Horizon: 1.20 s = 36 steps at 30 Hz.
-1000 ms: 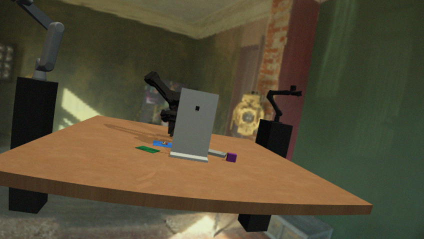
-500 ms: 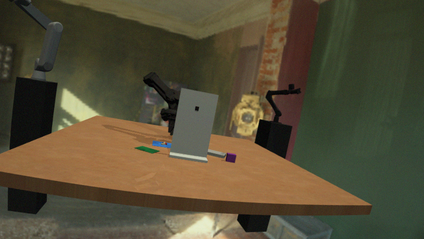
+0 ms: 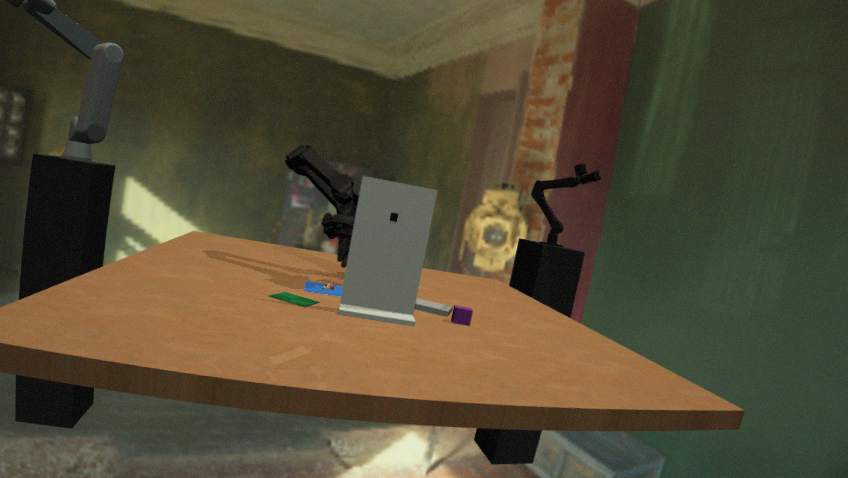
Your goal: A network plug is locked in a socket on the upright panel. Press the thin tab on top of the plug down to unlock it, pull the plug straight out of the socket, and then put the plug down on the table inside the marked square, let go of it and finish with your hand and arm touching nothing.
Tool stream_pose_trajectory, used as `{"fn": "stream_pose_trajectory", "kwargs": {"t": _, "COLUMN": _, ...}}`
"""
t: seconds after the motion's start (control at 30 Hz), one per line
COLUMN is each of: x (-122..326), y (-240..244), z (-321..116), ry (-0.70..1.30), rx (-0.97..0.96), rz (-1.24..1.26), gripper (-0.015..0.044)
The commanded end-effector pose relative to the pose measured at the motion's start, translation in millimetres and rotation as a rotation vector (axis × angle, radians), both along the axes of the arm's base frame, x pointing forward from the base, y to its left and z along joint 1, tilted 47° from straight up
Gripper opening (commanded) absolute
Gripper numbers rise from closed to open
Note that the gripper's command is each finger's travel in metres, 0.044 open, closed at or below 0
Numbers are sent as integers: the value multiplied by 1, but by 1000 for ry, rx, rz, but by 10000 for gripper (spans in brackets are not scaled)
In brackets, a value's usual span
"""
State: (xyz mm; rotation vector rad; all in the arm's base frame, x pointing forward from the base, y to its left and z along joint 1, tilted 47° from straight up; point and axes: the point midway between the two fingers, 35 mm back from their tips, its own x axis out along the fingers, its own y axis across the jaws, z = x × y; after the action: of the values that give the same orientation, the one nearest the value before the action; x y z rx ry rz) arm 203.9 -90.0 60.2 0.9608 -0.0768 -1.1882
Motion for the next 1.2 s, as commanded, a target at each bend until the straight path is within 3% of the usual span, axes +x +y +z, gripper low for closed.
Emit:
{"fn": "stream_pose_trajectory", "kwargs": {"t": 0.0, "x": 1, "y": 2, "z": 4, "ry": -12, "rx": -2, "rz": -2, "gripper": 156}}
{"fn": "stream_pose_trajectory", "kwargs": {"t": 1.17, "x": -3, "y": 19, "z": 27, "ry": -20, "rx": -27, "rz": 4, "gripper": 156}}
